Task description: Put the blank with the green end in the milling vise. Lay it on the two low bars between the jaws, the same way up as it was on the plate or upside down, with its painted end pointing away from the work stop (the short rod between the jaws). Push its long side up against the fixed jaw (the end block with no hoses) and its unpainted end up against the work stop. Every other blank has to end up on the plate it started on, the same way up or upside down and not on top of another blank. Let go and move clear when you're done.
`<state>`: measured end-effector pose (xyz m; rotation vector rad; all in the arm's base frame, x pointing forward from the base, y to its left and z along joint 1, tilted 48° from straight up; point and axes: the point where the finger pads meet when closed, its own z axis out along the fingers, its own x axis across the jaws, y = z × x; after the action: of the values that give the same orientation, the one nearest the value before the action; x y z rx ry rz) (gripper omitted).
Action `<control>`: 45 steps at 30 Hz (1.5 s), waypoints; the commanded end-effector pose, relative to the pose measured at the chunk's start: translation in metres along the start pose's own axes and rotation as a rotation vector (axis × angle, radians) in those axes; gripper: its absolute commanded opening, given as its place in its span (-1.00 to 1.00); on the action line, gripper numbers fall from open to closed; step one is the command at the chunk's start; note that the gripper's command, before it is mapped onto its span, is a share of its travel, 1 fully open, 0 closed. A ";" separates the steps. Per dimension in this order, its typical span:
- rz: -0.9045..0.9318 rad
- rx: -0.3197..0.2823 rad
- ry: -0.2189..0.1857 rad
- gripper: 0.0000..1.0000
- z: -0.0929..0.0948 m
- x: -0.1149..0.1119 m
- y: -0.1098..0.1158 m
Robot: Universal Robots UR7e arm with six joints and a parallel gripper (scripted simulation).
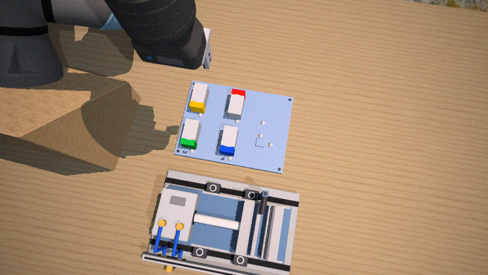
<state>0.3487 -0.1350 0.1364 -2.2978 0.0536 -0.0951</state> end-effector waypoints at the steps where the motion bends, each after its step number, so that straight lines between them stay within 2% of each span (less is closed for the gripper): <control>1: 0.000 -0.001 0.001 1.00 0.000 -0.002 0.001; 9: 0.000 -0.001 0.001 1.00 -0.001 0.007 -0.002; 45: 0.000 -0.001 0.001 1.00 -0.002 0.014 -0.004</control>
<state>0.3618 -0.1344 0.1407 -2.2981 0.0536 -0.0955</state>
